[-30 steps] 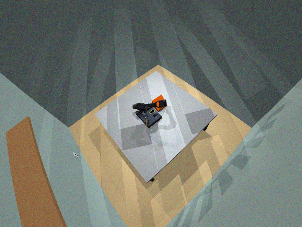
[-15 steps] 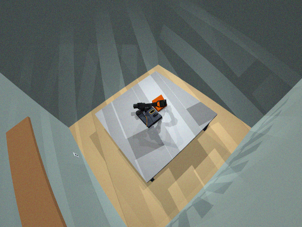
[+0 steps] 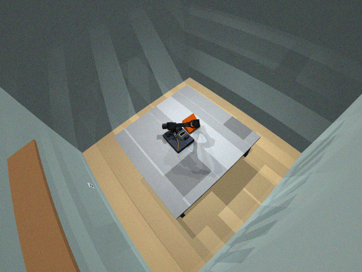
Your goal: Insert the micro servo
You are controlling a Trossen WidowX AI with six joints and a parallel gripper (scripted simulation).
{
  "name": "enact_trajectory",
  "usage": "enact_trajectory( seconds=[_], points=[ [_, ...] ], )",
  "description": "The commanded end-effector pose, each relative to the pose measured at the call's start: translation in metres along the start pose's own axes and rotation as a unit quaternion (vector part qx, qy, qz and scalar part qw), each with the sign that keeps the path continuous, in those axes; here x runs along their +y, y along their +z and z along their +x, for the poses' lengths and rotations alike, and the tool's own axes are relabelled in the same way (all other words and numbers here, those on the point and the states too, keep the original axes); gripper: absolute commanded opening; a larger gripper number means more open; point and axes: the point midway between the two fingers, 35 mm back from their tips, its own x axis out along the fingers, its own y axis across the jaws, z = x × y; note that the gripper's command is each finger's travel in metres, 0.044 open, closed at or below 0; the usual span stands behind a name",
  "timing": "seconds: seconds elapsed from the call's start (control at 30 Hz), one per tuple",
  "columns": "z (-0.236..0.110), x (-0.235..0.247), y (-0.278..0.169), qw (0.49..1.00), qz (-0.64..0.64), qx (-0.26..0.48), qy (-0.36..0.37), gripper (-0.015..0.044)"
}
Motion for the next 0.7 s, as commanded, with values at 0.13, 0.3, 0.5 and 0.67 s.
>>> enact_trajectory(
  seconds=[0.13,0.3,0.5,0.67],
  points=[
    [-0.0028,-0.0008,-0.0018,0.995,-0.099,-0.001,0.005,0.0],
    [-0.0028,-0.0008,-0.0018,0.983,-0.184,-0.001,0.005,0.0],
    [-0.0028,-0.0008,-0.0018,0.959,-0.284,-0.002,0.005,0.0],
    [-0.0028,-0.0008,-0.0018,0.931,-0.365,-0.002,0.004,0.0]
  ],
)
